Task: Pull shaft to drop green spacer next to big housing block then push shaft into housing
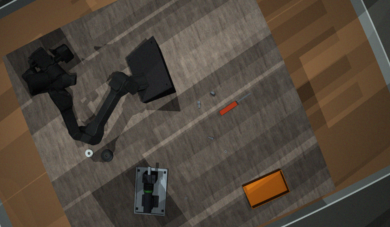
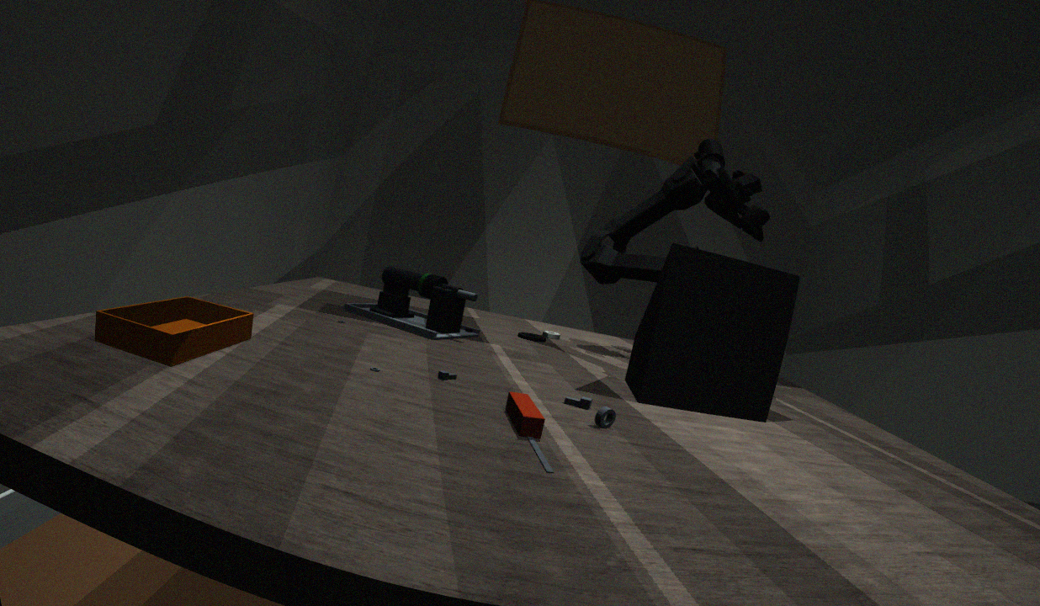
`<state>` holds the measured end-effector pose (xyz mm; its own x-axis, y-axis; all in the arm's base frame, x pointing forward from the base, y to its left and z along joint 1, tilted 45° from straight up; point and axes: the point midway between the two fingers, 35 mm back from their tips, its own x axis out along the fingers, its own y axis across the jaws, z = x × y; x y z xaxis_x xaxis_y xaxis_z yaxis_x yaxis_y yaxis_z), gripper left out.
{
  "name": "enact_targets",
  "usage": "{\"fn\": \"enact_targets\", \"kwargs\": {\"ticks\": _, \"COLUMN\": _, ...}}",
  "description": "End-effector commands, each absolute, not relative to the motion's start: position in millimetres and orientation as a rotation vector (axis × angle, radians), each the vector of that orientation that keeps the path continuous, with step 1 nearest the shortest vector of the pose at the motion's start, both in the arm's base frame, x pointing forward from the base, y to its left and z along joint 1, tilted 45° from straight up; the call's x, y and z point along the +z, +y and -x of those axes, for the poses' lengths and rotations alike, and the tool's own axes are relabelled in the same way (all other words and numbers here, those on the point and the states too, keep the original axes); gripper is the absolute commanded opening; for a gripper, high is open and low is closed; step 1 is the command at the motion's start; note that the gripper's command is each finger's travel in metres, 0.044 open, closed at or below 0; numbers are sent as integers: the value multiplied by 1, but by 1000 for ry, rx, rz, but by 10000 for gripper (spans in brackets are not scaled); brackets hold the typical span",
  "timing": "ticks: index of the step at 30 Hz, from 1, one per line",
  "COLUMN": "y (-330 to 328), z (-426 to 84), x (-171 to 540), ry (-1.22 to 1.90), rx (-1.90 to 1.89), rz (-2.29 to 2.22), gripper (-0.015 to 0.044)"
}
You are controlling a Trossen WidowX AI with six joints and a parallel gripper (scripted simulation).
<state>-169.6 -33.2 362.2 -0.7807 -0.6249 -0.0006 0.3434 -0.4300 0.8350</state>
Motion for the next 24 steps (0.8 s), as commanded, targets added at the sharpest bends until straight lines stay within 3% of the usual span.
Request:
{"fn": "enact_targets", "kwargs": {"ticks": 1, "y": -31, "z": 171, "x": 362, "ry": -1201, "rx": -2223, "rz": -415, "gripper": 426}}
{"fn": "enact_targets", "kwargs": {"ticks": 12, "y": 118, "z": 197, "x": 352, "ry": -1730, "rx": -2683, "rz": -136, "gripper": 440}}
{"fn": "enact_targets", "kwargs": {"ticks": 24, "y": 259, "z": 124, "x": 309, "ry": -2374, "rx": -3029, "rz": 142, "gripper": 440}}
